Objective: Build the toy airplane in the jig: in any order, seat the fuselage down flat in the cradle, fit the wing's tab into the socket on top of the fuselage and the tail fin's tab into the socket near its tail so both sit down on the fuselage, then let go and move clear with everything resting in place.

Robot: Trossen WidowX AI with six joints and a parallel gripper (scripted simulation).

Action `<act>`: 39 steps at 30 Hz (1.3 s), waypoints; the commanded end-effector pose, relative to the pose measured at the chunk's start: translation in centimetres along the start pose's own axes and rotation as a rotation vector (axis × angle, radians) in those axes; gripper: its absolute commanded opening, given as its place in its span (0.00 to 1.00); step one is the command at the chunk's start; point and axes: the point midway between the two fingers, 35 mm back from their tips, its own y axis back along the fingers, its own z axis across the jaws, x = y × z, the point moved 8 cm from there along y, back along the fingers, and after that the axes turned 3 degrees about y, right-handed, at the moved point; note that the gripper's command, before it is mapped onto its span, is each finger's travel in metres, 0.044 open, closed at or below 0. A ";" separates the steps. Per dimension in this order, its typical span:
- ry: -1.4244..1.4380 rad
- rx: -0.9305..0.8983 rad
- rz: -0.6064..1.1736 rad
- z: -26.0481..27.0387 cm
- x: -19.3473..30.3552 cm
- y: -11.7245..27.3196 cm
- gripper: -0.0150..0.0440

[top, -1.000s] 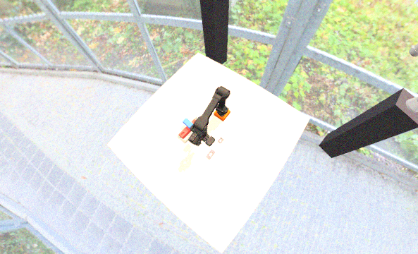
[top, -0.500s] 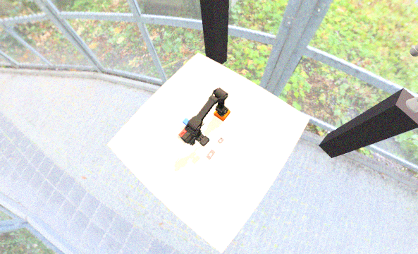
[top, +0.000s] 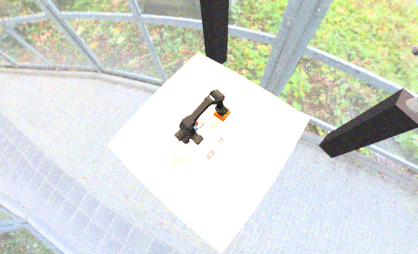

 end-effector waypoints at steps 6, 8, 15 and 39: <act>0.002 -0.005 0.005 -2.4 -0.9 -0.6 0.25; 0.002 -0.005 0.005 -2.9 -1.0 -0.8 0.25; 0.002 -0.006 0.007 -5.1 -1.5 -1.2 0.25; 0.002 -0.011 0.009 -10.7 -1.9 -2.4 0.36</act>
